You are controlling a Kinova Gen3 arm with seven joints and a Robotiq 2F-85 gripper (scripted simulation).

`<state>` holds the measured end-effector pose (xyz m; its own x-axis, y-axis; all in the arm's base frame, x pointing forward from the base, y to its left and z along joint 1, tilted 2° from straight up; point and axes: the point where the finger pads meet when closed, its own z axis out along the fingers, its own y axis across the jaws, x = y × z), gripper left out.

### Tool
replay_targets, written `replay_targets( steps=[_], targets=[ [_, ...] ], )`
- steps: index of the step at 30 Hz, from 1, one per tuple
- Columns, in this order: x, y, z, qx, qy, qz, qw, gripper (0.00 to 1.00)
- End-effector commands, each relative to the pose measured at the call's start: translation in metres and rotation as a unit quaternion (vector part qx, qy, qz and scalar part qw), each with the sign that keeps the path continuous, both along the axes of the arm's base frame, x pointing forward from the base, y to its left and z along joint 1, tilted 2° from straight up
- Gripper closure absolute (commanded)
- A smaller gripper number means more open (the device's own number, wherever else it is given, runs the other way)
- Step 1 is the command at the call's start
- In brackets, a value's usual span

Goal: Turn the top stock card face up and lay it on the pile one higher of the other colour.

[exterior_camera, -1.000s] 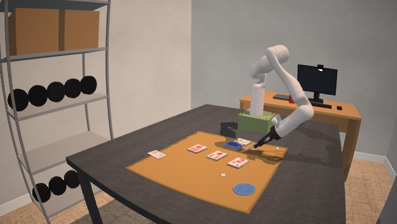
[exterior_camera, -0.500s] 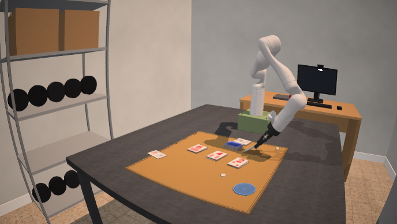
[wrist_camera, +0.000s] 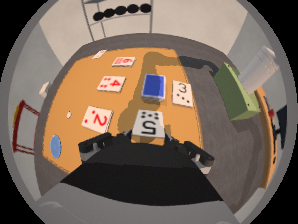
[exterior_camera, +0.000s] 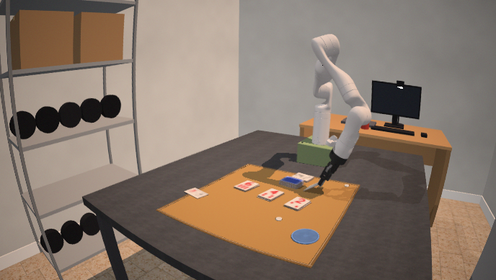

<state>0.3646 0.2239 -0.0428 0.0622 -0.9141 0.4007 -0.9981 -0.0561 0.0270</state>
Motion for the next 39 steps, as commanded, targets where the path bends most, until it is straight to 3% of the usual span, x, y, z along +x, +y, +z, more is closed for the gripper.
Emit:
replay_targets(
  steps=[1, 16, 27, 39],
  targets=[
    [0.005, -0.007, 0.005, 0.019, -0.003, -0.008, 1.0, 0.29],
    [0.005, -0.008, 0.002, 0.124, 0.003, -0.01, 0.992, 0.29],
    [0.005, -0.008, -0.002, 0.209, 0.007, -0.012, 0.978, 0.29],
    [0.005, -0.009, -0.005, 0.271, 0.011, -0.014, 0.962, 0.29]
  ],
)
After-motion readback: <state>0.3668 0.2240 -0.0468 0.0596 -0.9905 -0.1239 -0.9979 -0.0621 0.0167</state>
